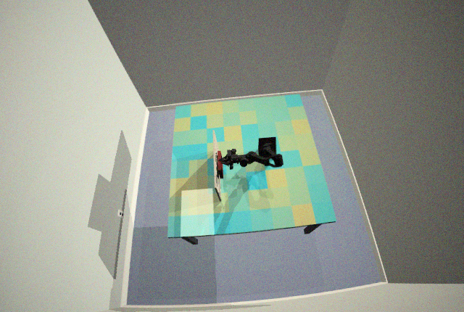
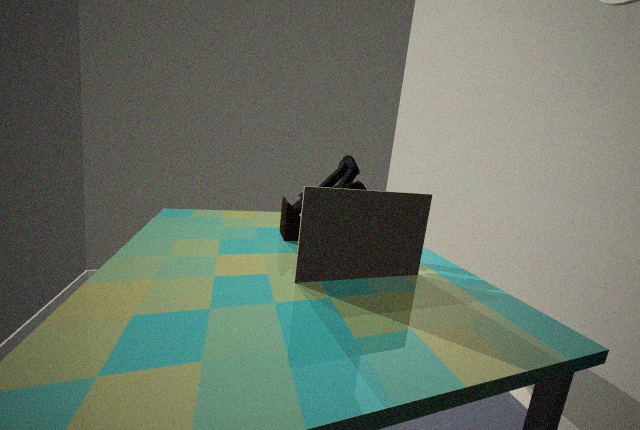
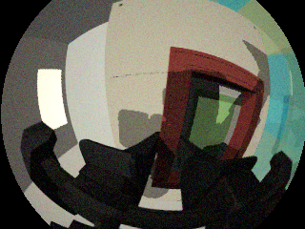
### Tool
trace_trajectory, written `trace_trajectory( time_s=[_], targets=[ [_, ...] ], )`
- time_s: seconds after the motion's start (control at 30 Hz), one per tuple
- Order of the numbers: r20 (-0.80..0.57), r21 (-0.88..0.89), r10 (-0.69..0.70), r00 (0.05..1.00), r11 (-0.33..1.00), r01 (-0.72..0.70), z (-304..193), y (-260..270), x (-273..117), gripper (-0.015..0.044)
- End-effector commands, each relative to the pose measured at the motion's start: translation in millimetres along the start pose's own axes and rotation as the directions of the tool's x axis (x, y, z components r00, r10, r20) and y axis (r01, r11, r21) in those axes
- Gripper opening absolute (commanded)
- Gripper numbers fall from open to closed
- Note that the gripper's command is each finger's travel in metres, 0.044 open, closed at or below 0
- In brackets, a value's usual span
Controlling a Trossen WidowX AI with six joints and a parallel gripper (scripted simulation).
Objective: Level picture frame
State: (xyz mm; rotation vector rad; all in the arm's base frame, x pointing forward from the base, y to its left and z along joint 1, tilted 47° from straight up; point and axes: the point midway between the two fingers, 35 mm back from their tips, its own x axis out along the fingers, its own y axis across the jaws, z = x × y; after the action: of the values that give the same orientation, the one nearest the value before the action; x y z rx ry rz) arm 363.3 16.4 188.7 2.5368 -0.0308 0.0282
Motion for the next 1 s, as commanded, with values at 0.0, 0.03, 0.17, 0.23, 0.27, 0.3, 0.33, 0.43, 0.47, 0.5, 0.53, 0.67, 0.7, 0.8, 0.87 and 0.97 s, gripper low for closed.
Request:
trace_trajectory(
  time_s=[0.0,0.03,0.17,0.23,0.27,0.3,0.33,0.43,0.47,0.5,0.53,0.67,0.7,0.8,0.87,0.97],
  targets=[
    [0.003,0.004,0.013,1.0,1.0,-0.013,0.7,3.1,0.2,0.0],
    [0.003,0.004,0.013,1.0,1.0,-0.013,0.7,3.1,0.2,0.0],
    [0.003,0.004,0.013,1.0,1.0,-0.013,1.0,3.4,0.2,0.0],
    [0.003,0.004,0.013,1.0,1.0,-0.013,1.0,3.2,0.2,0.0],
    [0.003,0.004,0.013,1.0,1.0,-0.013,1.1,2.9,0.2,0.0],
    [0.003,0.004,0.013,1.0,1.0,-0.013,1.1,3.0,0.2,0.0],
    [0.003,0.004,0.013,1.0,1.0,-0.013,1.2,3.2,0.2,0.0],
    [0.003,0.004,0.013,1.0,1.0,-0.013,1.2,2.9,0.2,0.0],
    [0.003,0.004,0.013,1.0,1.0,-0.013,1.2,2.7,0.2,0.0],
    [0.003,0.004,0.013,1.0,1.0,-0.013,1.2,2.4,0.2,0.0],
    [0.003,0.004,0.013,1.0,1.0,-0.013,1.2,2.1,0.2,0.0],
    [0.003,0.004,0.013,1.0,1.0,-0.013,1.2,0.8,0.3,0.0],
    [0.003,0.004,0.013,1.0,1.0,-0.013,1.2,0.5,0.3,0.0],
    [0.003,0.004,0.013,1.0,1.0,-0.013,1.2,-0.5,0.3,0.0],
    [0.003,0.004,0.013,1.0,1.0,-0.013,1.2,-1.2,0.3,0.0],
    [0.003,0.004,0.013,1.0,1.0,-0.013,1.2,-2.2,0.3,0.0]
  ],
)
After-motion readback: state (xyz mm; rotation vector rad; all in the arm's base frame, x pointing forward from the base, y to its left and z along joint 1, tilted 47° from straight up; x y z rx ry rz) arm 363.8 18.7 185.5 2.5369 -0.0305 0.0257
